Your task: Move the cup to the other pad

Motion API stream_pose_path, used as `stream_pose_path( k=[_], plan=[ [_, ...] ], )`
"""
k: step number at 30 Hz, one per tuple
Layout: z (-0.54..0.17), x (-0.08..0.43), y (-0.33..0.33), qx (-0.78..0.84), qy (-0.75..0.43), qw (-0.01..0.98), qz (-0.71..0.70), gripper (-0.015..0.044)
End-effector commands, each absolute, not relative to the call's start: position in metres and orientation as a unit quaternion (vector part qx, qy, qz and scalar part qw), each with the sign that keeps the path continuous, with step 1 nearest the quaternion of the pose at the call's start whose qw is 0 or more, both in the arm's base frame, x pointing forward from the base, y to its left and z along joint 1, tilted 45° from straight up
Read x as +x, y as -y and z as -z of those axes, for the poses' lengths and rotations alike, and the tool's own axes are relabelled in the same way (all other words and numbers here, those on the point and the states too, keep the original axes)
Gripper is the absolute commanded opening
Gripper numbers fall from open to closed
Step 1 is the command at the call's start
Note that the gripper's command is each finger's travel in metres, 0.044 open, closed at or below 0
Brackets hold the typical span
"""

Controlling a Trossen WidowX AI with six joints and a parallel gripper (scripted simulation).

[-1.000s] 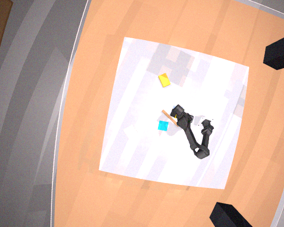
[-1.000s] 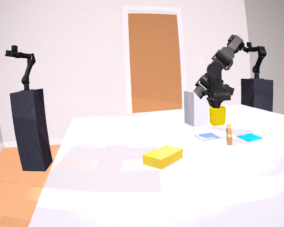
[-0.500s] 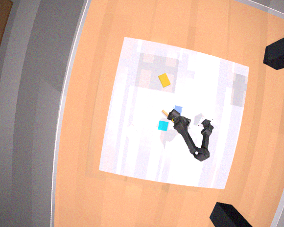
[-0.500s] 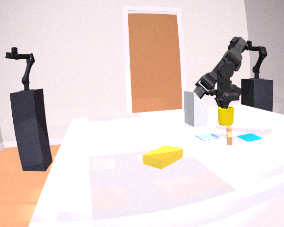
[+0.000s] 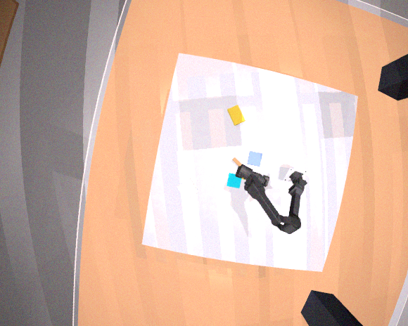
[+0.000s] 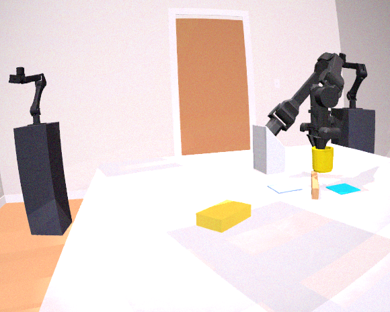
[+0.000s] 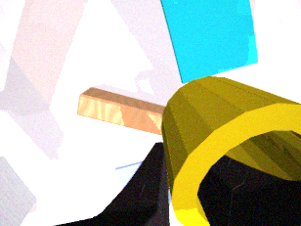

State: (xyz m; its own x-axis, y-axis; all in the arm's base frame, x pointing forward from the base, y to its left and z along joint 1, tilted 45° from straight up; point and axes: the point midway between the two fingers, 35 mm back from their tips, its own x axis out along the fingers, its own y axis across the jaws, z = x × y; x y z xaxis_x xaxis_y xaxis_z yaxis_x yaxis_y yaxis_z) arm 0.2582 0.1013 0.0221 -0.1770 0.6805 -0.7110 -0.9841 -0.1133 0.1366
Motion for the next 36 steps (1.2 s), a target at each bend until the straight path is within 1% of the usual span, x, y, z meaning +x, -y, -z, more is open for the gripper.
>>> stream_pose_path(
  k=[1, 22, 36],
  plan=[
    [-0.032, 0.266, -0.111, -0.248, -0.302, 0.595, -0.702, 0.0],
    [-0.065, 0.289, -0.143, -0.248, -0.3, 0.595, -0.703, 0.0],
    [-0.052, 0.287, -0.155, -0.248, -0.3, 0.595, -0.703, 0.0]
  ],
)
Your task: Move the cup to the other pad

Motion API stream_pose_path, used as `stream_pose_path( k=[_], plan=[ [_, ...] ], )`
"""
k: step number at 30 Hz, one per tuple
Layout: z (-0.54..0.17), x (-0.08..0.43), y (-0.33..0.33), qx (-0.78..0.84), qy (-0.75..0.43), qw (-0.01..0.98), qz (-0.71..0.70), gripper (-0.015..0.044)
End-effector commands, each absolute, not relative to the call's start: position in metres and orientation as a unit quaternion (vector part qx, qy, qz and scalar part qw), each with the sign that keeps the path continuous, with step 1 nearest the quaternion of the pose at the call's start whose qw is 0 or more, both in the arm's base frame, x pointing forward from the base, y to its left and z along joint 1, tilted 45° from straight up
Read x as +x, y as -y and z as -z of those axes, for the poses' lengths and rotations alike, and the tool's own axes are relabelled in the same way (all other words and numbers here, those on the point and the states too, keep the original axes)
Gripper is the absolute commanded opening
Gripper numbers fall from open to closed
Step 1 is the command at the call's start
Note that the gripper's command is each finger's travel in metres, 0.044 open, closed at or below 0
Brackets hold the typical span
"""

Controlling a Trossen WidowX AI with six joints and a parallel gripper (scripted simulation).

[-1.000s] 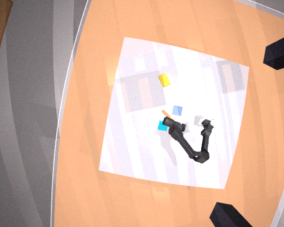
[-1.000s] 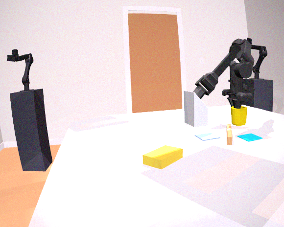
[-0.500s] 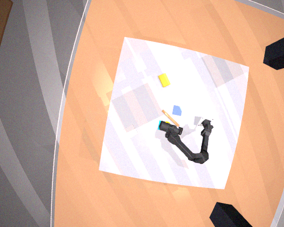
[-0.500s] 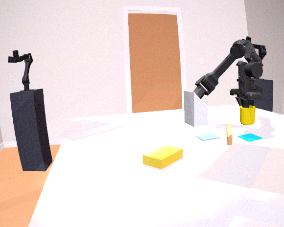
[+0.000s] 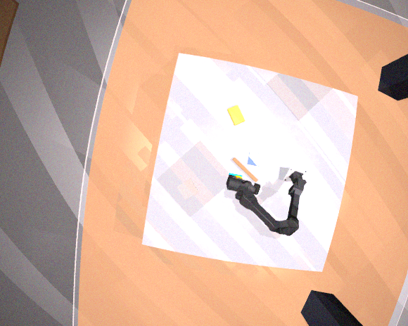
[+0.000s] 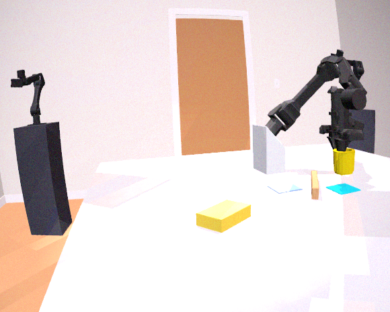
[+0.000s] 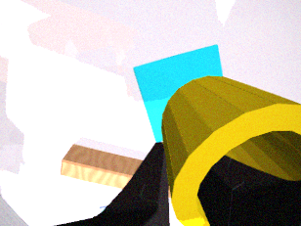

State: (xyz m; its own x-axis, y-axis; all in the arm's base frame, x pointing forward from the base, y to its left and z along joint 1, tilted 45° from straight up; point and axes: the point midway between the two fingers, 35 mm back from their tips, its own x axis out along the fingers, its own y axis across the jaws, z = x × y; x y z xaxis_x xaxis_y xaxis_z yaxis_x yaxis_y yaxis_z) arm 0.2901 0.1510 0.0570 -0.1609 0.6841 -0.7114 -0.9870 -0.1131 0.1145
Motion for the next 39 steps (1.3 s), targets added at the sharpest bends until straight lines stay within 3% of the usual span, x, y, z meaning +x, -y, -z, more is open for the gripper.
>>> stream_pose_path(
  k=[1, 39],
  plan=[
    [-0.051, 0.287, -0.156, -0.248, -0.3, 0.595, -0.703, 0.0],
    [-0.028, 0.283, -0.181, -0.253, -0.297, 0.596, -0.702, 0.0]
  ],
)
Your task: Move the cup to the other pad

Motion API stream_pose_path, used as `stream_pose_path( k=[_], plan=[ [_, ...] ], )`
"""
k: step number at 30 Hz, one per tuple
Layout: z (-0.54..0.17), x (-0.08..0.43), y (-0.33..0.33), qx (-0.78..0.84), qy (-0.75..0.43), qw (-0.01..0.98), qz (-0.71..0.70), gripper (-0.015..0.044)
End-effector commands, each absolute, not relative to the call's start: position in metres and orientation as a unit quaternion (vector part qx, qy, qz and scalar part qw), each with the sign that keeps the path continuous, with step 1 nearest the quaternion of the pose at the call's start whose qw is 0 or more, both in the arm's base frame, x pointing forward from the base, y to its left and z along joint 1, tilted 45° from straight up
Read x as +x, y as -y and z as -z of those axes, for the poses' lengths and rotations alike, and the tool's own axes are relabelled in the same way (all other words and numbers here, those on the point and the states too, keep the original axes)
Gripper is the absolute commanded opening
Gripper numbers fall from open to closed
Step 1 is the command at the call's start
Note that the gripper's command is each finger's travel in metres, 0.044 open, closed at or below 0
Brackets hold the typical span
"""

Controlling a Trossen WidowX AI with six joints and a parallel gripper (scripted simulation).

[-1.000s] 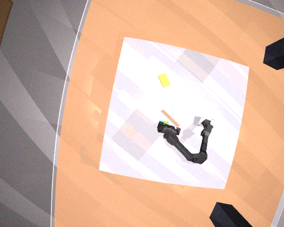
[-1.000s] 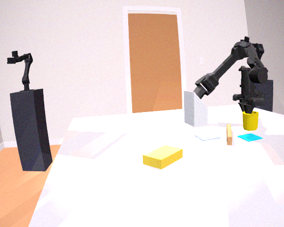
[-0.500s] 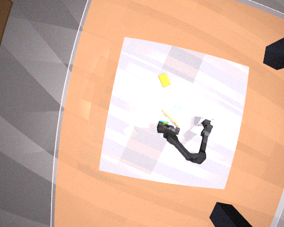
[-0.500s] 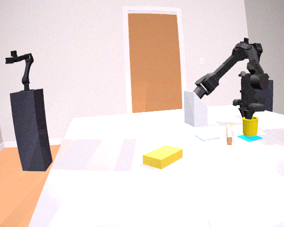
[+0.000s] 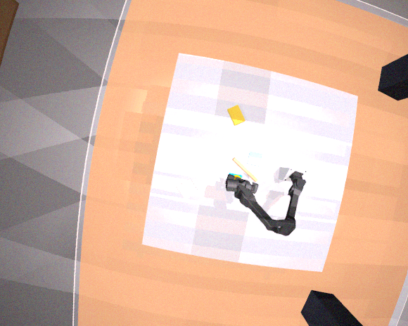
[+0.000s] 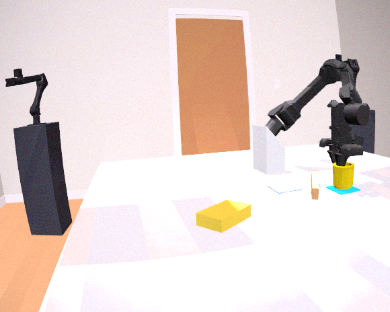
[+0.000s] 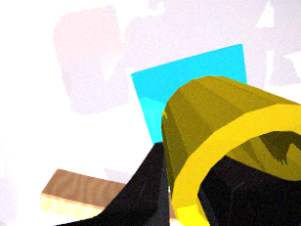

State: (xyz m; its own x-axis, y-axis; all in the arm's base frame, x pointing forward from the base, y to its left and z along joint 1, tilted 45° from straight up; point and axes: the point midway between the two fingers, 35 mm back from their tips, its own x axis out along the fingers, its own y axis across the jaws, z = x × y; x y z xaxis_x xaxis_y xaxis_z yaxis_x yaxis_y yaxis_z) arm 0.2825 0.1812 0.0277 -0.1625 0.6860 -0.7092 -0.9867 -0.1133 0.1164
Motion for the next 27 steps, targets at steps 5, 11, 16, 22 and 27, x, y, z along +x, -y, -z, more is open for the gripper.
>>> stream_pose_path(
  k=[5, 11, 16, 22, 27],
  plan=[
    [-0.028, 0.283, -0.181, -0.253, -0.297, 0.596, -0.702, 0.0079],
    [-0.028, 0.283, -0.181, -0.253, -0.297, 0.596, -0.702, 0.0146],
    [-0.029, 0.283, -0.18, -0.253, -0.297, 0.595, -0.702, 0.0146],
    [-0.034, 0.285, -0.175, -0.253, -0.298, 0.595, -0.702, 0.0146],
    [-0.039, 0.286, -0.169, -0.252, -0.299, 0.595, -0.702, 0.0146]
  ],
)
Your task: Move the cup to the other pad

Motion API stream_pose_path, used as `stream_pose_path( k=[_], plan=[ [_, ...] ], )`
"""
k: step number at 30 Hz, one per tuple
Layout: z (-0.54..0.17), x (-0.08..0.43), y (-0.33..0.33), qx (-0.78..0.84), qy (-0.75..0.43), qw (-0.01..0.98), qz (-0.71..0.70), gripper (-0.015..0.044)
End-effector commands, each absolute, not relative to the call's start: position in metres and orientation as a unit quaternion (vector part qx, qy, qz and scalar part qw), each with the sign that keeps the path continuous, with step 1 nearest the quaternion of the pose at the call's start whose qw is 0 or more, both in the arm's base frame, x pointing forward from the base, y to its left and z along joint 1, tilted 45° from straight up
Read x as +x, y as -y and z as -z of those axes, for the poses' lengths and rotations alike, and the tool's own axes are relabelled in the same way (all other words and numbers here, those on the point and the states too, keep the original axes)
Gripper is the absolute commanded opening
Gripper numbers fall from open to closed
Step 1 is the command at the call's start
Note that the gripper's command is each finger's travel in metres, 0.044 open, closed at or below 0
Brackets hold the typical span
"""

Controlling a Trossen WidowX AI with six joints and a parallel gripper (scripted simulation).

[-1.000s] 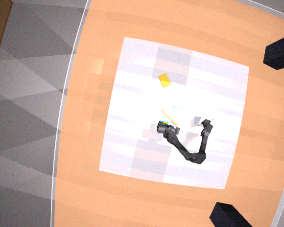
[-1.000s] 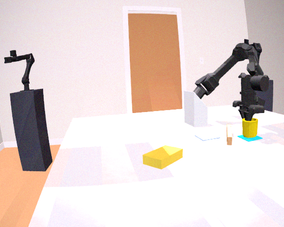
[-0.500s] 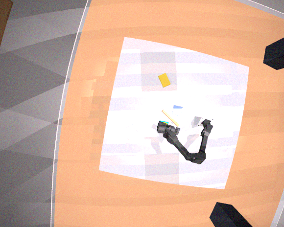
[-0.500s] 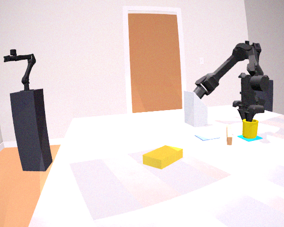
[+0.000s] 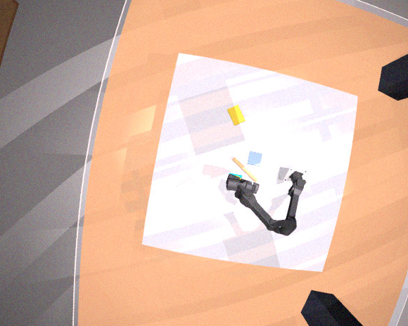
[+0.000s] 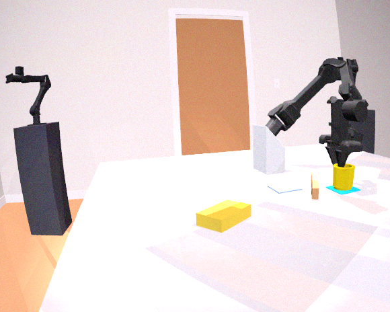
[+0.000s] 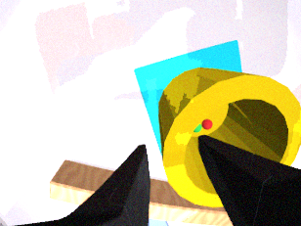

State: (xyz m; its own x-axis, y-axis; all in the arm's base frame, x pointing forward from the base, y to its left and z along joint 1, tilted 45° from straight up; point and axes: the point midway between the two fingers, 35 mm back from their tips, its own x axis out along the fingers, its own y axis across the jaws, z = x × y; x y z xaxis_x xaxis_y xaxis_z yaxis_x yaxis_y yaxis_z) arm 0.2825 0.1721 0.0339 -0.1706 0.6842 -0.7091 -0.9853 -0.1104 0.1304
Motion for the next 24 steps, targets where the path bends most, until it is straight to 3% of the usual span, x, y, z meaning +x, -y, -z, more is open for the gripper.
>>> stream_pose_path(
  k=[1, 24],
  plan=[
    [-0.04, 0.286, -0.168, -0.252, -0.299, 0.595, -0.702, 0.0146],
    [-0.061, 0.287, -0.142, -0.248, -0.301, 0.595, -0.703, 0.0146]
  ],
)
